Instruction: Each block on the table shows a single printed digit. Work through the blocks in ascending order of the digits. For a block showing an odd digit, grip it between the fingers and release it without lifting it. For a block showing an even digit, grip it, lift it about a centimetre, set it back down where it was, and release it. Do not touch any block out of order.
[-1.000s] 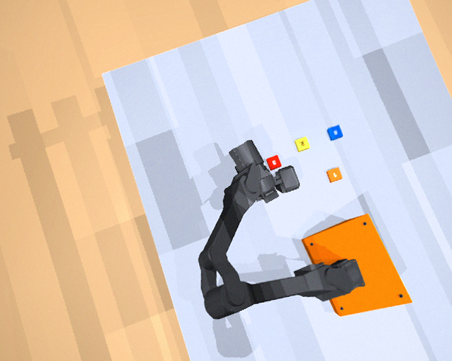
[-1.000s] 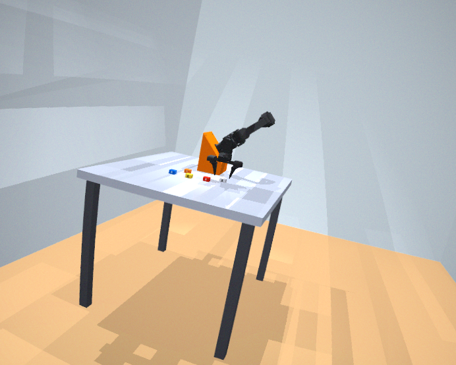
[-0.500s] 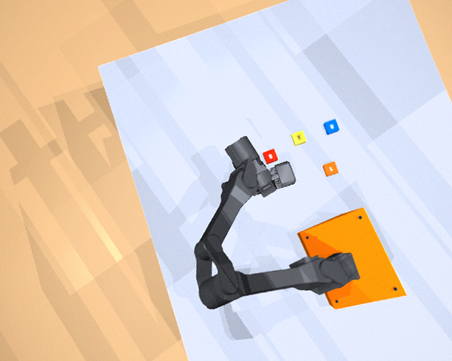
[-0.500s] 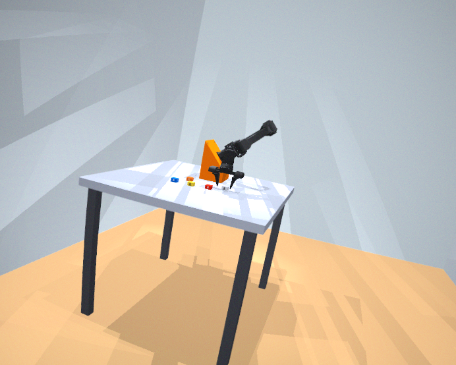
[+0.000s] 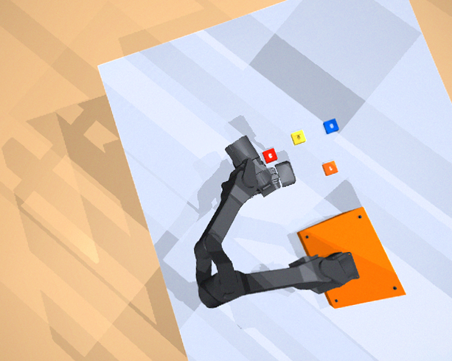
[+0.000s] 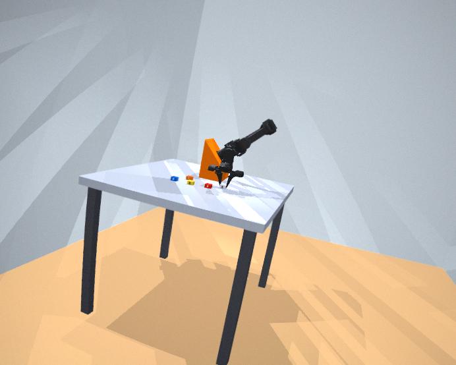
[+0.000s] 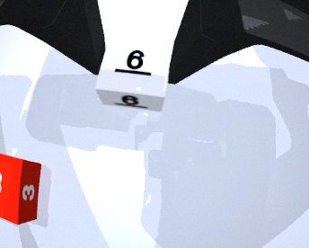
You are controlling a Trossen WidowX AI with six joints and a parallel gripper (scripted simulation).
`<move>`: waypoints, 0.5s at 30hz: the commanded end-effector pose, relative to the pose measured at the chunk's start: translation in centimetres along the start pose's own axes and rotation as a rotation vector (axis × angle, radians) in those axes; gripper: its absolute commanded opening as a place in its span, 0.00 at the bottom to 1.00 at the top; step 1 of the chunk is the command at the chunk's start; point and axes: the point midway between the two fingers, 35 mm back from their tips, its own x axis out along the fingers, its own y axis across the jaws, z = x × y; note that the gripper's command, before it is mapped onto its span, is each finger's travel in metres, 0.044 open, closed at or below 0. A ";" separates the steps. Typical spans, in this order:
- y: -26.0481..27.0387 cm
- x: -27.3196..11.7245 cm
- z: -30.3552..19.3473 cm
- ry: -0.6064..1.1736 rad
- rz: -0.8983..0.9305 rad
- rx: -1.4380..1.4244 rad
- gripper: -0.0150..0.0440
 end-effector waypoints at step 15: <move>0.0 -0.5 0.0 0.001 0.000 0.004 0.46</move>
